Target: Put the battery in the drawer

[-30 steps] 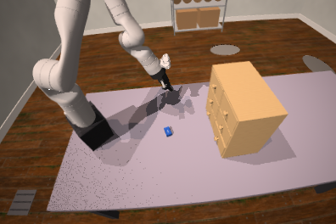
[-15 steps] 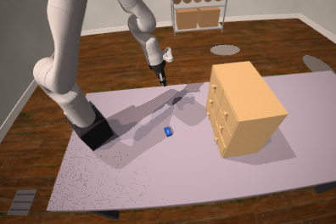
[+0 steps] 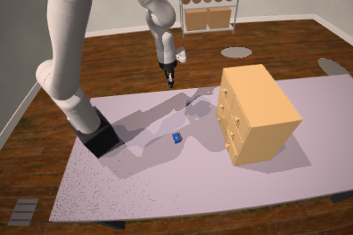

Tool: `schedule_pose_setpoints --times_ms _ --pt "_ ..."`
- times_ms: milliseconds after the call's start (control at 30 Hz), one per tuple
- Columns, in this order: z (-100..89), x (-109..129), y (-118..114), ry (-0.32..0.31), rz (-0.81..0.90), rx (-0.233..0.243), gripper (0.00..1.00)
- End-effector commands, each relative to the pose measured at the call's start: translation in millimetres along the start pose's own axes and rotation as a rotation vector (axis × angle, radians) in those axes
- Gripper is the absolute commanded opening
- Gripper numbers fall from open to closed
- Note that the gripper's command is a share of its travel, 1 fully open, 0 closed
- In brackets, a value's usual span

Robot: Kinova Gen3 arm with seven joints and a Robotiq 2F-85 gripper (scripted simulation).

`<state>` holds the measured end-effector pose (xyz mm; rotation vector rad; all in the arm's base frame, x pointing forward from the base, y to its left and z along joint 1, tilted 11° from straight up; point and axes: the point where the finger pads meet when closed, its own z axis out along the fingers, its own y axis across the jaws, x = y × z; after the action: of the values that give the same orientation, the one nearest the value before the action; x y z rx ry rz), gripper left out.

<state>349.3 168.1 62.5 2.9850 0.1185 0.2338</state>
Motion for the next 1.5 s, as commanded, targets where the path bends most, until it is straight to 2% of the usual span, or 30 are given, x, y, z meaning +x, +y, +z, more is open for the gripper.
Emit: schedule_pose_setpoints --times_ms 0,333,1233,1267,1467 --pt "-2.4 6.5 5.0 -0.002 0.023 0.005 0.0" --pt "-6.4 4.3 4.6 -0.032 0.021 0.008 0.0" --pt "-6.7 4.2 4.6 -0.034 0.021 0.008 0.0" --pt "-6.7 4.2 4.6 -0.034 0.021 0.008 1.0" --pt "-6.7 4.2 4.6 -0.034 0.021 0.008 1.0"
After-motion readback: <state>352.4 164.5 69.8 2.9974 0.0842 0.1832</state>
